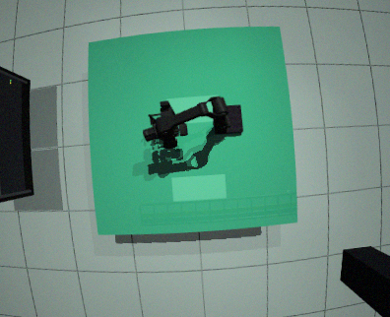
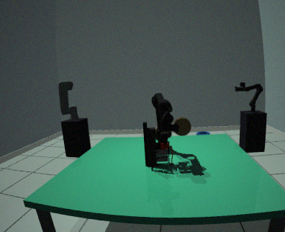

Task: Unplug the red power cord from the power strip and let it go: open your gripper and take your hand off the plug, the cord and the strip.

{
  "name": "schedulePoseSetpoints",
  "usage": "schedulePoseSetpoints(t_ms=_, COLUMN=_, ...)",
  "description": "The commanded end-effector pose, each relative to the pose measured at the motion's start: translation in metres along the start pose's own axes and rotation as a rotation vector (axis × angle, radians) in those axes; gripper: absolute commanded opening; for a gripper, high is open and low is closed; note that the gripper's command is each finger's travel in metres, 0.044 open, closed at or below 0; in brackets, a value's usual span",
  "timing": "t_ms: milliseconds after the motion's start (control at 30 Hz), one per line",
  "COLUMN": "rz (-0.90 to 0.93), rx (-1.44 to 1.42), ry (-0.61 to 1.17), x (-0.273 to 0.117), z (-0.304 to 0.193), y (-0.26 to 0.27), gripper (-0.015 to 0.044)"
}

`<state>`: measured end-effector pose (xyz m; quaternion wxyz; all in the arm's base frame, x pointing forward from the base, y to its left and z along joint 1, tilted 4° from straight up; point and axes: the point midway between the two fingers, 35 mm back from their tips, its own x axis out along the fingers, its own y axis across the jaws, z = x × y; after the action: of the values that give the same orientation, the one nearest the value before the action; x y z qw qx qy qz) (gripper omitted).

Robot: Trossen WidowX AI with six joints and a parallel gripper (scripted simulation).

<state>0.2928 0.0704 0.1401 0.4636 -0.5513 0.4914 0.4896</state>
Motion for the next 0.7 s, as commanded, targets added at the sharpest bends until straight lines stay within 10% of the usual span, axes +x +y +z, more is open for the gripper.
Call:
schedulePoseSetpoints(t_ms=0, rz=-0.004, rx=-0.007, ry=-0.022, x=-0.001, z=0.014, y=-0.002, gripper=0.0000)
schedulePoseSetpoints(t_ms=667, rz=-0.002, rx=-0.009, ry=-0.026, x=-0.004, z=0.046, y=0.000, gripper=0.0000)
